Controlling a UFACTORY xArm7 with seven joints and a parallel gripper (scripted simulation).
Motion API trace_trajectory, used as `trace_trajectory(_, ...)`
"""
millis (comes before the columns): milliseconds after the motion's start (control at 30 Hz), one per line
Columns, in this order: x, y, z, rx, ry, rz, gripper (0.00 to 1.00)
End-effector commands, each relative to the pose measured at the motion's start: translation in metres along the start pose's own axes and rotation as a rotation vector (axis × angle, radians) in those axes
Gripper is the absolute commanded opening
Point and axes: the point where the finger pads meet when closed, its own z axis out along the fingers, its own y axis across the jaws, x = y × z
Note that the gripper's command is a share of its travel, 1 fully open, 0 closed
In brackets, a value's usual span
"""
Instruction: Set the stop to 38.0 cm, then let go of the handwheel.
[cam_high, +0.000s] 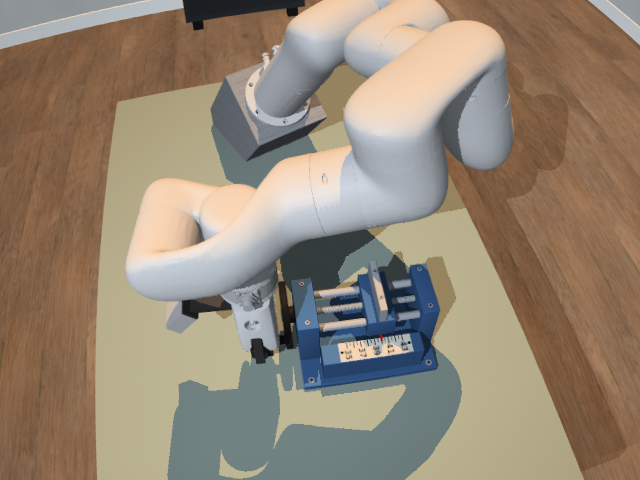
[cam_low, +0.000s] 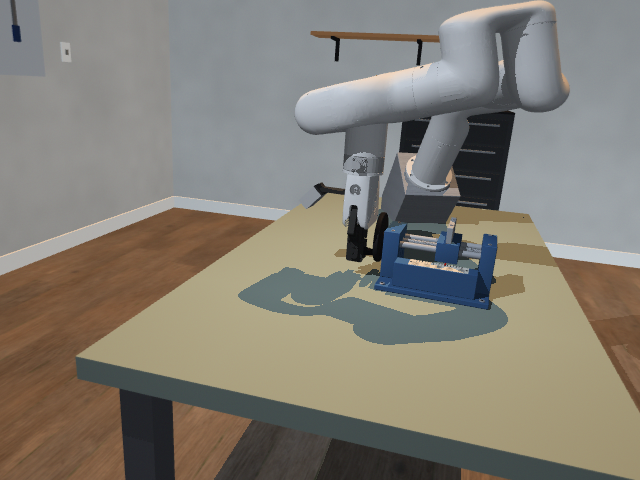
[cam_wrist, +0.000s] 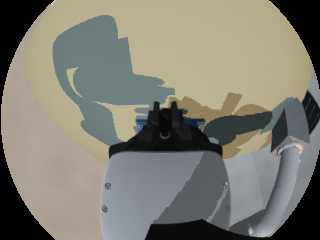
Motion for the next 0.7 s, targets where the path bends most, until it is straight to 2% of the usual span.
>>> trace_trajectory(0, 0.001, -0.003, -0.004, 0.002, 0.001, 0.001, 0.06)
trace_trajectory(333, 0.001, -0.007, -0.012, 0.002, 0.001, 0.001, 0.06)
trace_trajectory(667, 0.001, -0.010, -0.030, 0.002, 0.001, 0.001, 0.06)
